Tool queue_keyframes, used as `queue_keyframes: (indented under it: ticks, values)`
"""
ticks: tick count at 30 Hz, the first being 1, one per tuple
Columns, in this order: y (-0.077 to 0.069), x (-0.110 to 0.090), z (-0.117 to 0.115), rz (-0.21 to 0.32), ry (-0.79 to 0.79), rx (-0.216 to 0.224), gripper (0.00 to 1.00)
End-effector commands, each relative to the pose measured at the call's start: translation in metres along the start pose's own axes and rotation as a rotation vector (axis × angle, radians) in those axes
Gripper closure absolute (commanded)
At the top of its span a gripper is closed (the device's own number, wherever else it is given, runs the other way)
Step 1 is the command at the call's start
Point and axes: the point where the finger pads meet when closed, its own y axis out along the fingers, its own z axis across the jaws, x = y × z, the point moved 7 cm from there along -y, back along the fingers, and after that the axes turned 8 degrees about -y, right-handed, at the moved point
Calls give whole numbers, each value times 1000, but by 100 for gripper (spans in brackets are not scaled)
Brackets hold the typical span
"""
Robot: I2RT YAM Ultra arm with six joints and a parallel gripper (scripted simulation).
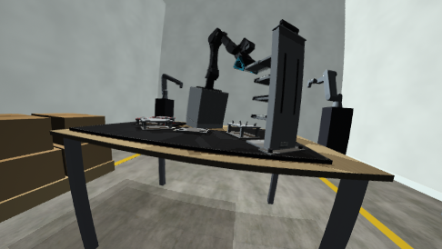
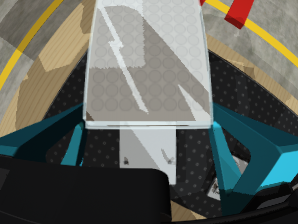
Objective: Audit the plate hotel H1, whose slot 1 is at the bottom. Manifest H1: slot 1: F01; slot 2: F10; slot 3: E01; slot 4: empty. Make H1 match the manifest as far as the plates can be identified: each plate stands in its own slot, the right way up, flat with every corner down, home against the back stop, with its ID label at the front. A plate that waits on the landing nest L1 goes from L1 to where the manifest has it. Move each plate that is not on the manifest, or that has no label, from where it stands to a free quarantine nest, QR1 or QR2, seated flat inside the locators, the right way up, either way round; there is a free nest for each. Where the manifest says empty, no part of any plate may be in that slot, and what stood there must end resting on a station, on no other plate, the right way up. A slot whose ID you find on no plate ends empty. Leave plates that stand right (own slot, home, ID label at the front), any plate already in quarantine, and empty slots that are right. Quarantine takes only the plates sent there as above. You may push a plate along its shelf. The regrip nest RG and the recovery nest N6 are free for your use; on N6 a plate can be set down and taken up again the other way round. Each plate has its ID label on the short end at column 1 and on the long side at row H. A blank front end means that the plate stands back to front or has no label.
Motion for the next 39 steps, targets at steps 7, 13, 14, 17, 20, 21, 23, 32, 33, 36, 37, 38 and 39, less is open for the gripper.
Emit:
queue_keyframes:
  ticks: [7, 13, 14, 17, 20, 21, 23, 32, 33, 36, 37, 38, 39]
  values:
    - [-9, 0, 1, -22, 6, -1, 14]
    - [-15, -5, 2, -22, 6, -1, 14]
    - [-16, -6, 2, -22, 6, -1, 14]
    - [-19, -9, 3, -22, 6, -1, 14]
    - [-21, -12, 3, -22, 6, 0, 14]
    - [-22, -13, 3, -22, 6, 0, 14]
    - [-23, -14, 3, -22, 6, 0, 14]
    - [-29, -22, 4, -21, 6, 0, 14]
    - [-30, -24, 5, -21, 6, 0, 14]
    - [-32, -27, 5, -21, 6, 0, 14]
    - [-33, -28, 5, -21, 6, 0, 14]
    - [-33, -29, 5, -21, 6, 0, 14]
    - [-34, -30, 6, -21, 6, 0, 14]
